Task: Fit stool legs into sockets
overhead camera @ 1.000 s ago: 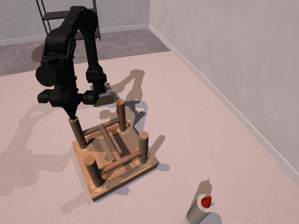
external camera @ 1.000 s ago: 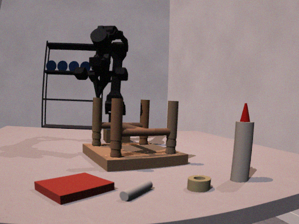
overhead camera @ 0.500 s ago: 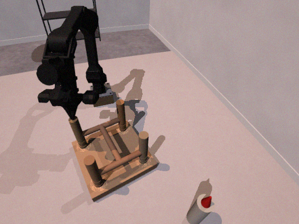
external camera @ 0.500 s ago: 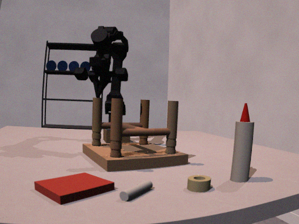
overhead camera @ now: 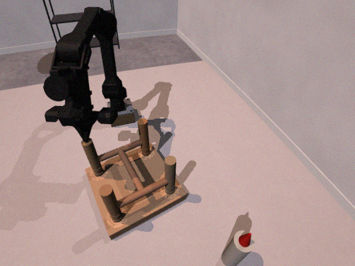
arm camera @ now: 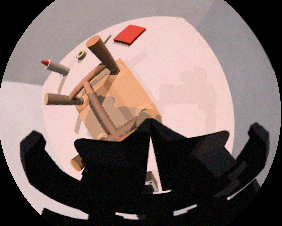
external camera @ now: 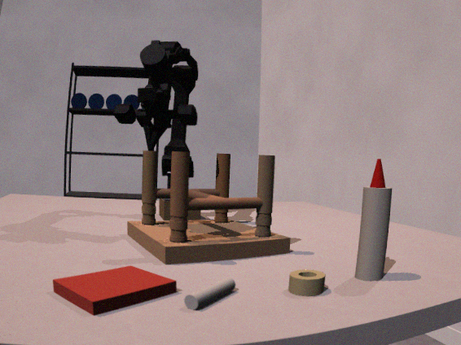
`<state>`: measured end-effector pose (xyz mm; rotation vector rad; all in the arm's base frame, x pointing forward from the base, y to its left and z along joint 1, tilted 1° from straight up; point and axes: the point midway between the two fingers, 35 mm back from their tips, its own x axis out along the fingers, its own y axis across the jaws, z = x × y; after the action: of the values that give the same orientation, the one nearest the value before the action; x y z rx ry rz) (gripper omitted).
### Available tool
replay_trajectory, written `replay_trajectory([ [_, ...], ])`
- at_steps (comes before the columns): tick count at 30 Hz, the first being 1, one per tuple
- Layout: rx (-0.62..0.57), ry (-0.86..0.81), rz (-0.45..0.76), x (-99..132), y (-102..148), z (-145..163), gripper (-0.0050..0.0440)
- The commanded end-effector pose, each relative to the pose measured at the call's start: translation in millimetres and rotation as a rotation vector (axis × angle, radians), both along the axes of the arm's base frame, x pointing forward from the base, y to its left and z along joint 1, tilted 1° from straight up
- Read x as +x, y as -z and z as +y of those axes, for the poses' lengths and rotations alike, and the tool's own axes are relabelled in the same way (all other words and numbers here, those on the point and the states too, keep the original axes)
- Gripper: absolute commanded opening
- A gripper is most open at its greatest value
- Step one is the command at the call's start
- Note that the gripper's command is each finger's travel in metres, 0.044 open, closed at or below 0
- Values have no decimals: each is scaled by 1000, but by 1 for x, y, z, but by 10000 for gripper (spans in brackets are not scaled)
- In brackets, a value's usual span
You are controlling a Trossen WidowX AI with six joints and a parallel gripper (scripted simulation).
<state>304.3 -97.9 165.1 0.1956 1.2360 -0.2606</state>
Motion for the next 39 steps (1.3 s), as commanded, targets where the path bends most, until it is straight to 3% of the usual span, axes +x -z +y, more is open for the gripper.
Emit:
replay_trajectory([
  [1, 22, -4, 52, 1, 24, 1, 0],
  [39, 22, -4, 52, 1, 28, 1, 0],
])
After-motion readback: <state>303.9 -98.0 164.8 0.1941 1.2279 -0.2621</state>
